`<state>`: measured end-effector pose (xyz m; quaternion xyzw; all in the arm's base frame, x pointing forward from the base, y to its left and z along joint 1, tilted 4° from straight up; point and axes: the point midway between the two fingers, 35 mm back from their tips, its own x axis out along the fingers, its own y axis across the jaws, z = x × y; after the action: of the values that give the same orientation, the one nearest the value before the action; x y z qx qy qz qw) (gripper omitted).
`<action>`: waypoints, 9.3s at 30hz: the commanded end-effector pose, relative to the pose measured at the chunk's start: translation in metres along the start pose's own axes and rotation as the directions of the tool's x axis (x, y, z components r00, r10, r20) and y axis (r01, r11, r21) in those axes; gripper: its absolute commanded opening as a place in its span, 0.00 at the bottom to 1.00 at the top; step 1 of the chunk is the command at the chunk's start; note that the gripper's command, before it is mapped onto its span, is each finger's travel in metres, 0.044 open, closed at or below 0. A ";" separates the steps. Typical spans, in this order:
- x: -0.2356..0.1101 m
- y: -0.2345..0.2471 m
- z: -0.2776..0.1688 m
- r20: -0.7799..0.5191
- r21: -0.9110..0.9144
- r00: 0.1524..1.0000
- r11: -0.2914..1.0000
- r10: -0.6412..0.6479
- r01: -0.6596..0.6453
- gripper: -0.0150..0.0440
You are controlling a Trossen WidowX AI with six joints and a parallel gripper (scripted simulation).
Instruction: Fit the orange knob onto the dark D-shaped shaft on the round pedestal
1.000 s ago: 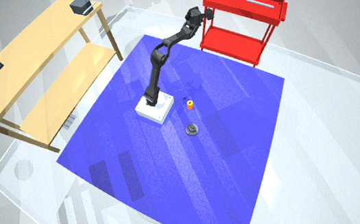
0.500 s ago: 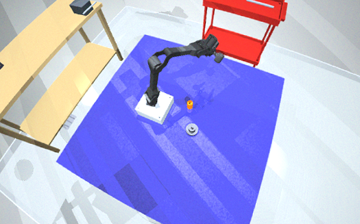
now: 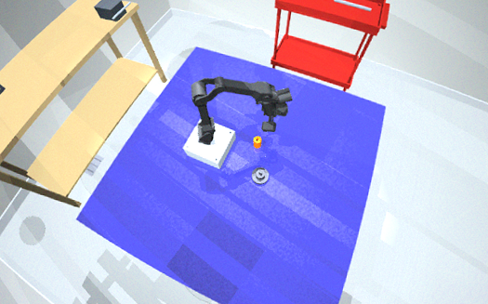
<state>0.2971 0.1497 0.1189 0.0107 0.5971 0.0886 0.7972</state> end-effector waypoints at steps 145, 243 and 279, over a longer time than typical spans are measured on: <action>-0.011 -0.147 -0.027 -0.208 0.273 0.966 0.939 -0.155 0.209 0.25; 0.029 -0.252 -0.029 -0.202 0.056 0.966 0.983 -0.158 0.173 0.25; 0.026 -0.252 -0.028 -0.202 -0.109 0.966 0.984 -0.158 0.138 0.25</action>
<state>0.3103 -0.0968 0.0556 -0.0490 0.6736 0.0271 0.7369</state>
